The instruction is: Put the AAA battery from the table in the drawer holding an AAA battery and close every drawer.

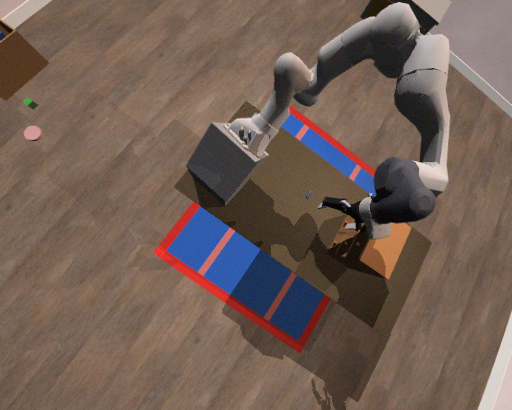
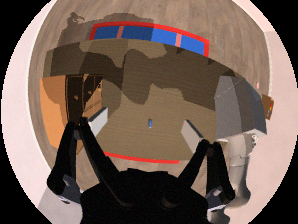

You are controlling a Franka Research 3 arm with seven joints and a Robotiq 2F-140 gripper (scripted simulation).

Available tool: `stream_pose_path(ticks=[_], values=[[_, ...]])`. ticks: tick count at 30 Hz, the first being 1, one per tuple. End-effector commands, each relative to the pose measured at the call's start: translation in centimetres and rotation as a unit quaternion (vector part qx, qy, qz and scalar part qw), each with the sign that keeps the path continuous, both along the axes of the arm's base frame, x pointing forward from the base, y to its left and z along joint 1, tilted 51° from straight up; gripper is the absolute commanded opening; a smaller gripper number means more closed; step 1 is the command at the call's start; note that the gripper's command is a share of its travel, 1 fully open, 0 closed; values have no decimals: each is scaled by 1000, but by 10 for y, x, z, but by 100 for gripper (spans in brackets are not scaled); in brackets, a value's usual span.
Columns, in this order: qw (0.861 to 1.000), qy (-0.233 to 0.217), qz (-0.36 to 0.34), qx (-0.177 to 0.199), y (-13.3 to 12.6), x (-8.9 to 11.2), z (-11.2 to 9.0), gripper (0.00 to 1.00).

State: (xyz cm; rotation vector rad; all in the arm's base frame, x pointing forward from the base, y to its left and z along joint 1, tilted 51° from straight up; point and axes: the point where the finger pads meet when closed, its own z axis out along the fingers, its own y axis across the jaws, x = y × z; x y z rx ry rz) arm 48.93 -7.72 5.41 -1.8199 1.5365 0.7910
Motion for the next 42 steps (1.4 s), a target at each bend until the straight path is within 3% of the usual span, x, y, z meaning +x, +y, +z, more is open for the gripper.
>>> stream_pose_path(ticks=[1,13,29,36,42], values=[[1000,3,-3,0,0,0,0,100],[999,33,-27,-2,5,0,-4,100],[984,138,-111,-9,23,-1,-18,100],[962,212,-171,-15,35,-1,-28,100],[933,280,-226,-19,47,-1,-38,100]])
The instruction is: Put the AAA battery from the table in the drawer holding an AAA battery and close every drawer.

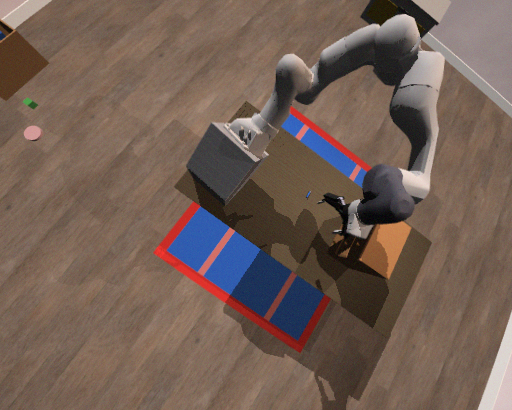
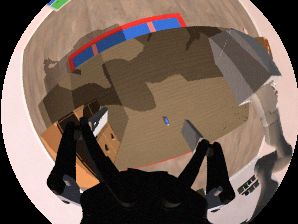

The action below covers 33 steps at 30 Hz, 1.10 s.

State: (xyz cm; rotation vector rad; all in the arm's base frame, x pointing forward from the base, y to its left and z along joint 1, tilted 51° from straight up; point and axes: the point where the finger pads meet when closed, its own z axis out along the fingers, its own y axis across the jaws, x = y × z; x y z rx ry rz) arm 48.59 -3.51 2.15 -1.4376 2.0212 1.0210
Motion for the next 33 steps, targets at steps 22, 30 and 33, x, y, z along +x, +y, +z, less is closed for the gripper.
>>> stream_pose_path(ticks=[22,30,33], values=[[931,284,-227,-23,37,1,-31,100],[900,339,-271,-27,47,1,-39,100],[891,353,-283,-28,49,0,-41,100]])
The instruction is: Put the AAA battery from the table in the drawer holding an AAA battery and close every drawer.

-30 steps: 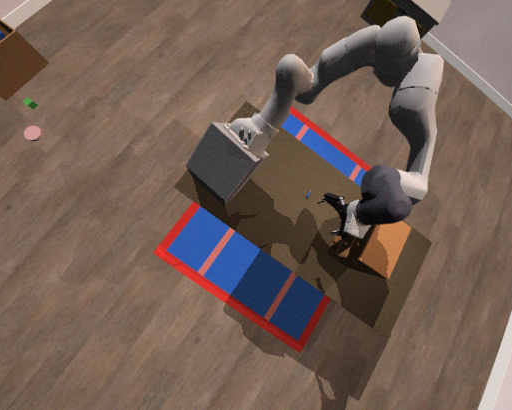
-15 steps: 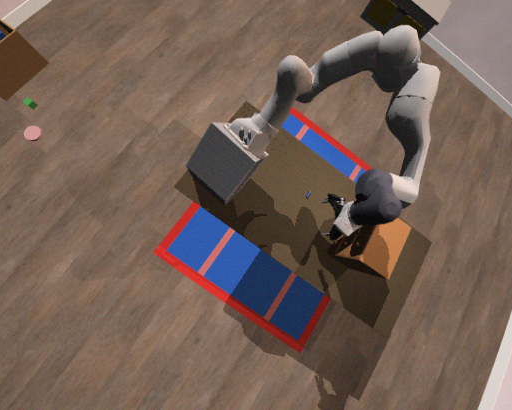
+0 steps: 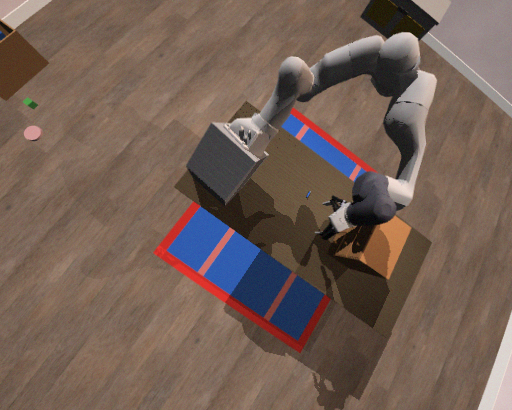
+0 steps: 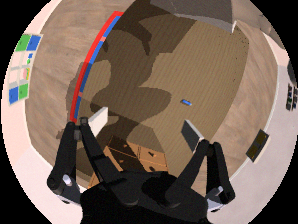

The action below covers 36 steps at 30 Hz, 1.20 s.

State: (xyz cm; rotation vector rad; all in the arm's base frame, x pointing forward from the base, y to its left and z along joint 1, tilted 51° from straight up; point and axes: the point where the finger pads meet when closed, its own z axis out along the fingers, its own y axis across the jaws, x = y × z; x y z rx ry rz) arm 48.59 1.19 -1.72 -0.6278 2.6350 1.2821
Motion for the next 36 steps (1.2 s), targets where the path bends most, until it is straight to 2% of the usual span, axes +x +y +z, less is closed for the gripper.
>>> stream_pose_path(ticks=[1,17,28,36], values=[[996,72,-57,-7,3,0,-3,100],[992,99,-78,-9,7,0,-7,100],[992,98,-81,-8,8,1,-7,100],[991,80,-103,2,12,5,-10,100]])
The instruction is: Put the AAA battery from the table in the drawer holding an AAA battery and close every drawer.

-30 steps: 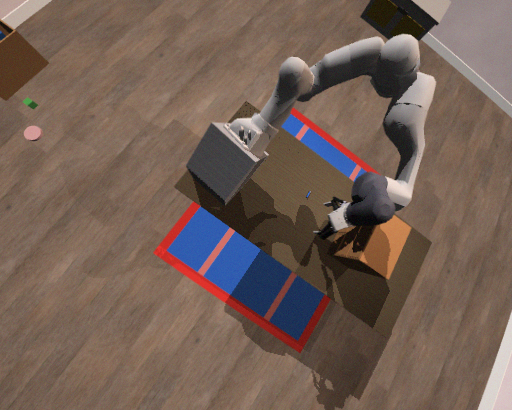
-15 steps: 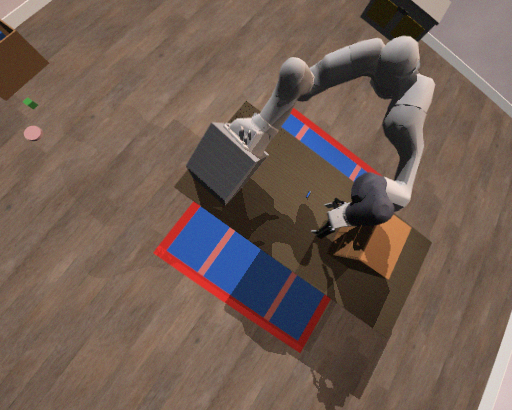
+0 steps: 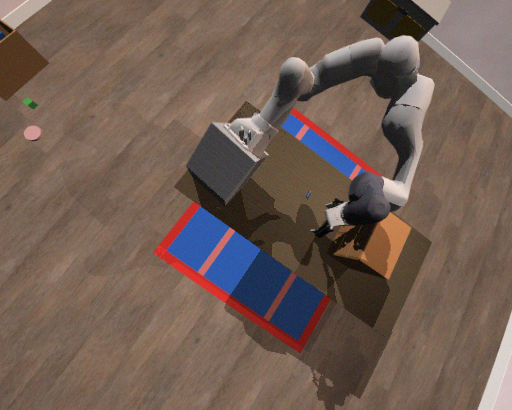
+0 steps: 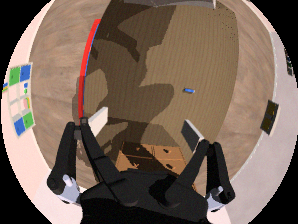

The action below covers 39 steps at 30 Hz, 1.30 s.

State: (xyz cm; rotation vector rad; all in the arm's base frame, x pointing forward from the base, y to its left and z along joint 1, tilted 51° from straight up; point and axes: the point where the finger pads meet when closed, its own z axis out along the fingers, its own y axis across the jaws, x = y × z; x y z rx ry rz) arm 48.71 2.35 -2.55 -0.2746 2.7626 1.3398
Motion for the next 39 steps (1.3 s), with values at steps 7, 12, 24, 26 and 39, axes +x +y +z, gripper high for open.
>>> stream_pose_path(ticks=[7,12,24,26,39], values=[[998,-37,-45,9,7,11,-5,100],[993,-72,-89,19,16,20,-10,100],[969,-152,-191,44,37,40,-21,100],[961,-169,-213,49,41,45,-23,100],[903,-262,-331,78,67,70,-37,100]])
